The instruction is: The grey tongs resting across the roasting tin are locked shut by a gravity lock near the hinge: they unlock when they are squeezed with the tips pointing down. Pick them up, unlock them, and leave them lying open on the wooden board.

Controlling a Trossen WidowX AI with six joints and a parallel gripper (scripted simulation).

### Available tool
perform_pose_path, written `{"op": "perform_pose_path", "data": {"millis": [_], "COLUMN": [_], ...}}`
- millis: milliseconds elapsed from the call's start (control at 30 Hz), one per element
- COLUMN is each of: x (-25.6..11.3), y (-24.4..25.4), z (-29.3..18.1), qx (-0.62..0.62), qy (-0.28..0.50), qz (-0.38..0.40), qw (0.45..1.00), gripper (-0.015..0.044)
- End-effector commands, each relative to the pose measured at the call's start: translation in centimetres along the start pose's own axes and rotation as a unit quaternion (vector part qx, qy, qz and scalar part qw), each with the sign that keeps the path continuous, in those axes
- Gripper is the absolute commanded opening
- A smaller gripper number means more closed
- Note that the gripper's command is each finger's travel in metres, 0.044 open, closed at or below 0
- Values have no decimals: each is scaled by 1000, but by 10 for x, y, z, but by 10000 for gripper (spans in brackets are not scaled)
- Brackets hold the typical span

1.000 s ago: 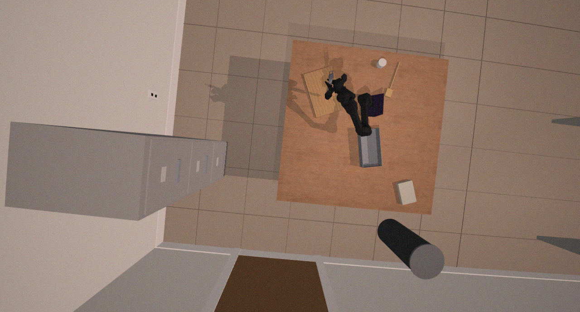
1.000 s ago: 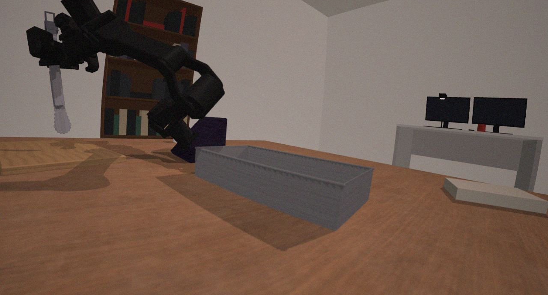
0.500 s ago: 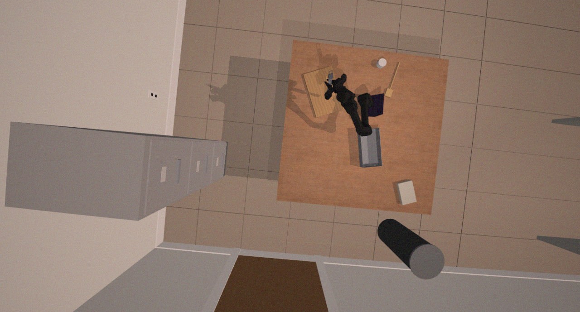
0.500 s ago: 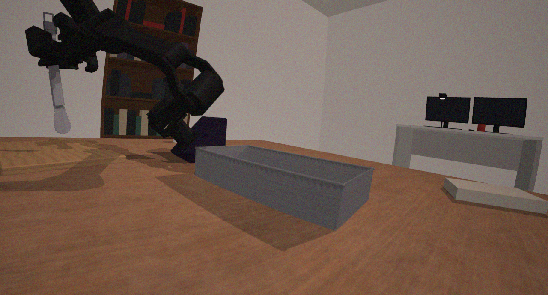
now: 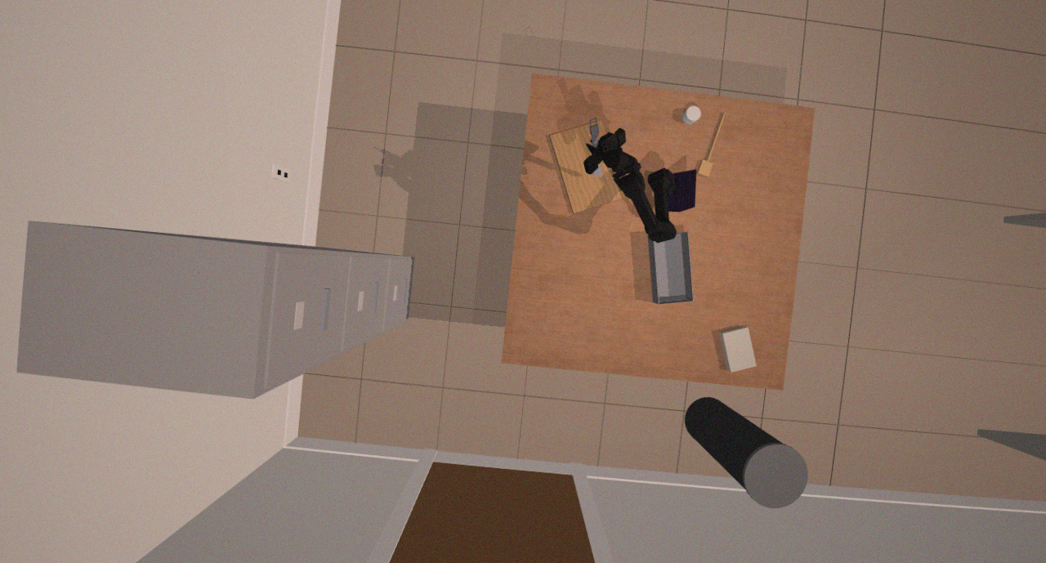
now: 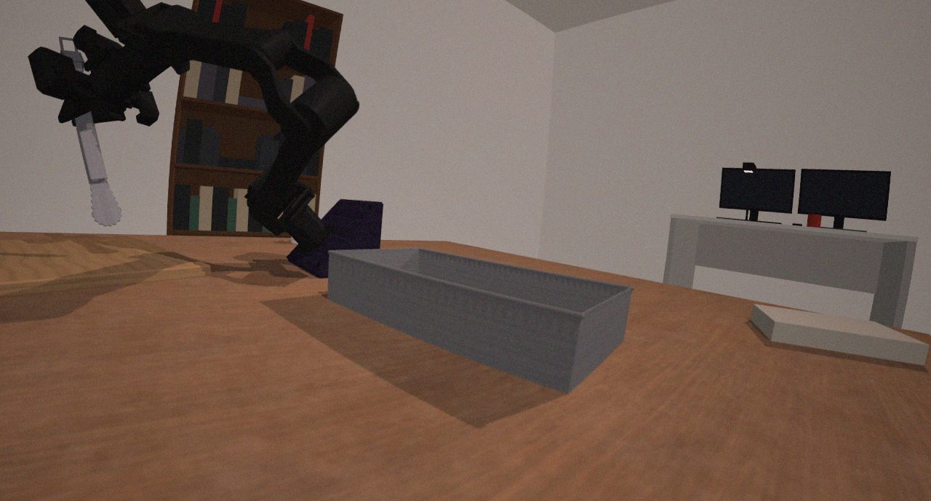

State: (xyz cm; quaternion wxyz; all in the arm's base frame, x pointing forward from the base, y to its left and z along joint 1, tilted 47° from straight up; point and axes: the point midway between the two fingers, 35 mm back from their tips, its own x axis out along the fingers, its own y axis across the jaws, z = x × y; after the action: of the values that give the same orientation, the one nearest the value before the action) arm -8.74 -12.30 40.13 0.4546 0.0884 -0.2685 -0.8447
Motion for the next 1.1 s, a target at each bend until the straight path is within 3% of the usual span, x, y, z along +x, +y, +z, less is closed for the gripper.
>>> {"op": "perform_pose_path", "data": {"millis": [0, 1067], "x": [10, 49], "y": [-2, -1], "z": [1, -34], "qx": [4, -5], "qy": [31, 298], "qz": [0, -11], "qw": [1000, 954], "gripper": [-150, -150]}}
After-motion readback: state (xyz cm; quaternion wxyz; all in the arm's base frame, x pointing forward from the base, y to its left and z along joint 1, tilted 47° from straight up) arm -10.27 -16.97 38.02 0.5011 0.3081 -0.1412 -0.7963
